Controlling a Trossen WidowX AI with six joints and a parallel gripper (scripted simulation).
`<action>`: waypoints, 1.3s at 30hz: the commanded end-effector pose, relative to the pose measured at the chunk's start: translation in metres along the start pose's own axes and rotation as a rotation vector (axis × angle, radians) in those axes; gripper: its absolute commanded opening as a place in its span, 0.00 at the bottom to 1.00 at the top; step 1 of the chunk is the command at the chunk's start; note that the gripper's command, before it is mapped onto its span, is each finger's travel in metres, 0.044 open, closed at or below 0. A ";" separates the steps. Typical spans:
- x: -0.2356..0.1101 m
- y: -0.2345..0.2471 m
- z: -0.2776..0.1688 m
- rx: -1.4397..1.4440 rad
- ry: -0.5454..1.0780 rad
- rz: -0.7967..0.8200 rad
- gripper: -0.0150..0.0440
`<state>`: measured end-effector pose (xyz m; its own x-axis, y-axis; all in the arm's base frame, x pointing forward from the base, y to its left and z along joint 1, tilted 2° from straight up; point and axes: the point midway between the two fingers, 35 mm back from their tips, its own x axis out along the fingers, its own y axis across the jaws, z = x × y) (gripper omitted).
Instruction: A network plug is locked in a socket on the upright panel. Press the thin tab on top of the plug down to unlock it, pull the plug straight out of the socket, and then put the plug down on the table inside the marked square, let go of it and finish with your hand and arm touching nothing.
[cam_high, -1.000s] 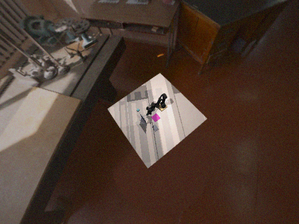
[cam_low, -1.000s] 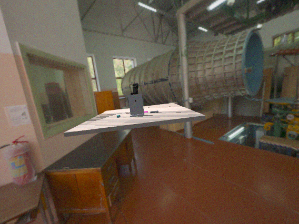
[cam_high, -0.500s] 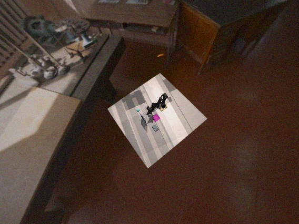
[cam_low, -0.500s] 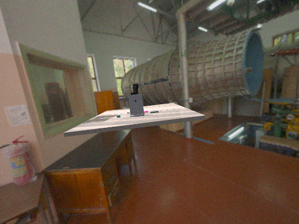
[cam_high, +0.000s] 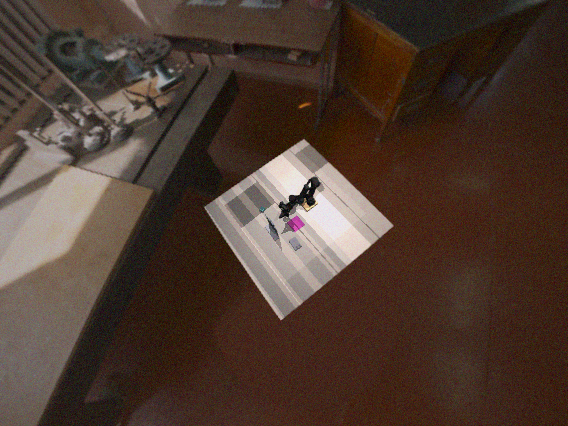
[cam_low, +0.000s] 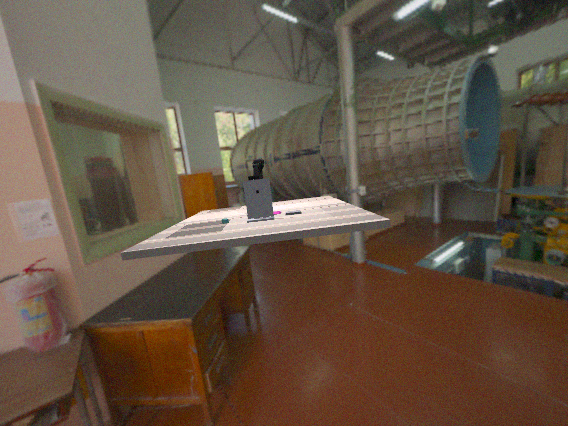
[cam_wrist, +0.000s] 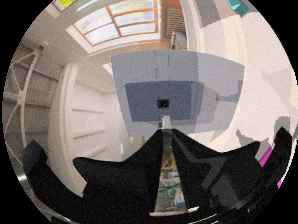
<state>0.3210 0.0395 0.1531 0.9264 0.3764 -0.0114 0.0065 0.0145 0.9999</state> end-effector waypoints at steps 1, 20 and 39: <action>0.000 0.007 0.000 -0.003 -0.001 0.005 0.25; -0.007 0.036 -0.005 0.000 0.000 0.001 0.25; -0.015 0.048 -0.016 0.025 0.005 -0.049 0.25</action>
<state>0.3011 0.0462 0.2043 0.9248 0.3790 -0.0334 0.0307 0.0132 0.9994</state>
